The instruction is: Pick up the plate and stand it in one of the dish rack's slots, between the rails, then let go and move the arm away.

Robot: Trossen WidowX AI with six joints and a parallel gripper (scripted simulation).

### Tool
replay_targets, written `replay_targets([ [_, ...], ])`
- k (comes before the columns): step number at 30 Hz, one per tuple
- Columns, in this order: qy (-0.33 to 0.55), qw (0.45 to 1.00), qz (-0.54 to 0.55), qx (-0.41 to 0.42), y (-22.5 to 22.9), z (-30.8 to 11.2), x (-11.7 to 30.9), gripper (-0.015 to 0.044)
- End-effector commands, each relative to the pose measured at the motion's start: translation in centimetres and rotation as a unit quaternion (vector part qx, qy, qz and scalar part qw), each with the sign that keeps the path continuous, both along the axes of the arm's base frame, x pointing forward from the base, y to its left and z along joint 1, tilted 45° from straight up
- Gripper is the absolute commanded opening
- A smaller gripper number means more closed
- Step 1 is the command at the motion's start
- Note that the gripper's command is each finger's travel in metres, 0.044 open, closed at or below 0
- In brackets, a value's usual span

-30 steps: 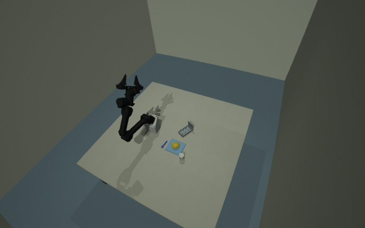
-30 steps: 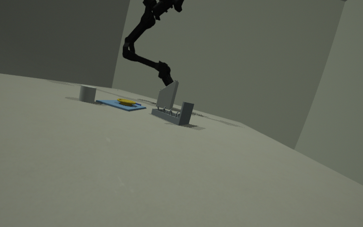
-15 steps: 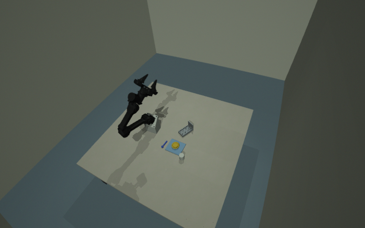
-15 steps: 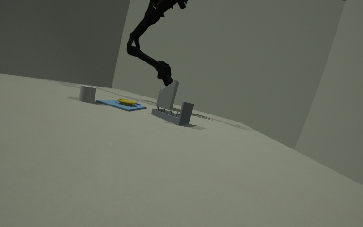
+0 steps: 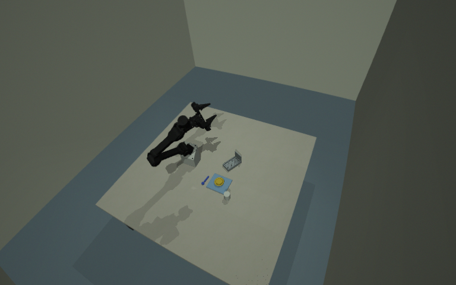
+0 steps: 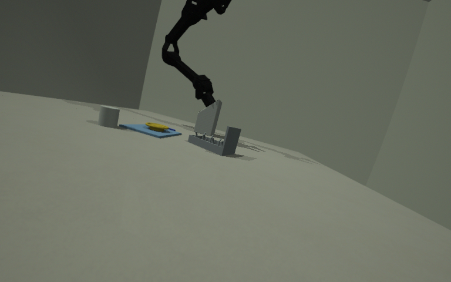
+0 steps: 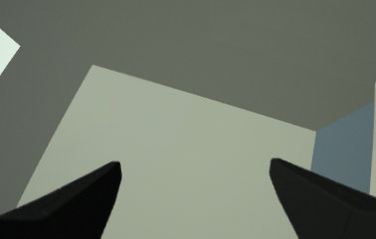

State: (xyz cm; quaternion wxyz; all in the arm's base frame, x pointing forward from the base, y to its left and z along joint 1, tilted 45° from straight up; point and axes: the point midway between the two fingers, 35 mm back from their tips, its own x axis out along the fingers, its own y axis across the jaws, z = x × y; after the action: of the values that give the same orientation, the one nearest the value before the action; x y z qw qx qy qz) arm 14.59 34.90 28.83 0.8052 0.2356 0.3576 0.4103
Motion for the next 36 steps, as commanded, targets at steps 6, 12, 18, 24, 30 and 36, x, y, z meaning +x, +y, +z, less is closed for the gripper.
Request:
replay_targets([
  [6,-0.033,0.988,-0.09,-0.123,-3.0,-5.1,6.5,0.04],
  [12,-0.044,0.966,-0.138,-0.212,-6.1,-8.4,10.2,0.04],
  [18,-0.045,0.936,-0.177,-0.301,-9.9,-11.4,13.4,0.04],
  [24,-0.038,0.897,-0.209,-0.389,-14.2,-14.0,15.9,0.04],
  [30,-0.018,0.857,-0.239,-0.456,-18.5,-16.2,17.4,0.04],
  [36,-0.003,0.828,-0.25,-0.502,-21.5,-17.5,18.1,0.04],
])
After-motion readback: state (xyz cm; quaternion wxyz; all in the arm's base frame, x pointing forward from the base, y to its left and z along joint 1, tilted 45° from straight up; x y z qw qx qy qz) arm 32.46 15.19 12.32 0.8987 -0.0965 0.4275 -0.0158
